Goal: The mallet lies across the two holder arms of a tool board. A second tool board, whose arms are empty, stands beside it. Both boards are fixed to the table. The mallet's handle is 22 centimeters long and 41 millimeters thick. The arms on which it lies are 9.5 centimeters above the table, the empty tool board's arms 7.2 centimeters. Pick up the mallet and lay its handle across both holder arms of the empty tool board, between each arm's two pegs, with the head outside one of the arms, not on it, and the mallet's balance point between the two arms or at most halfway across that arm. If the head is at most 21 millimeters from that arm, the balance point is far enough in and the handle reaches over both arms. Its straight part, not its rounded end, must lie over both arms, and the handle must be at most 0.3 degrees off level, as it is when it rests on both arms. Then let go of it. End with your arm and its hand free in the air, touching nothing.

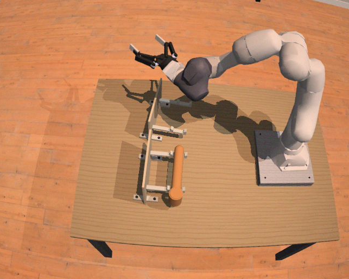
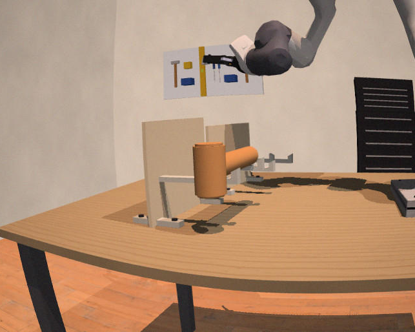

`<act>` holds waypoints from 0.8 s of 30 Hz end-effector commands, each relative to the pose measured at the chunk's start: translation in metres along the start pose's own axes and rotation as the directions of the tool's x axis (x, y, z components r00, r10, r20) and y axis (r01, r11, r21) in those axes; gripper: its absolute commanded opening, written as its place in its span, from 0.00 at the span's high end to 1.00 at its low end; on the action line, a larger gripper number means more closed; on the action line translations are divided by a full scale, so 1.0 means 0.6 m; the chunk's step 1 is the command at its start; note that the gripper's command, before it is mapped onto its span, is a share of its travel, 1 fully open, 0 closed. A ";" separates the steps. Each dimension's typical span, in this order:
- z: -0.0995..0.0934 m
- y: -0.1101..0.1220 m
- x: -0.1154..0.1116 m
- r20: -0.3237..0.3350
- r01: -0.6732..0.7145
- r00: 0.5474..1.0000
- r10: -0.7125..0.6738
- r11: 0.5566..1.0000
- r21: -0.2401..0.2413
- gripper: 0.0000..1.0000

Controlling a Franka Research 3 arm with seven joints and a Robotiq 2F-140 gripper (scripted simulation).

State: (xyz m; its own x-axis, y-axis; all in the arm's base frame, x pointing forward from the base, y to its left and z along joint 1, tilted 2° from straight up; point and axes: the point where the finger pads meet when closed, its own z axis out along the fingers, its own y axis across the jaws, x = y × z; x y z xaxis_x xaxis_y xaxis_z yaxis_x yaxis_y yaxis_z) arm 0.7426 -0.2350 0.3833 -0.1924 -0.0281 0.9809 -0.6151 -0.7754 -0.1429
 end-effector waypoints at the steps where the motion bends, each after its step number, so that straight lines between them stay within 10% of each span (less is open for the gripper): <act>1: 0.000 0.000 0.000 0.000 0.000 1.000 0.000 1.000 0.000 0.00; 19: -0.002 -0.001 0.000 0.003 -0.001 1.000 0.001 1.000 -0.002 0.00; 24: -0.065 -0.027 -0.022 0.111 -0.032 0.993 0.037 0.998 -0.046 0.00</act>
State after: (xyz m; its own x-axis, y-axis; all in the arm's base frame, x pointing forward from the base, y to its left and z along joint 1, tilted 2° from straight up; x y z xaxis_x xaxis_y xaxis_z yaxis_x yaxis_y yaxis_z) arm 0.7317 -0.2270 0.3772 -0.1807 -0.0773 0.9805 -0.6345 -0.7525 -0.1763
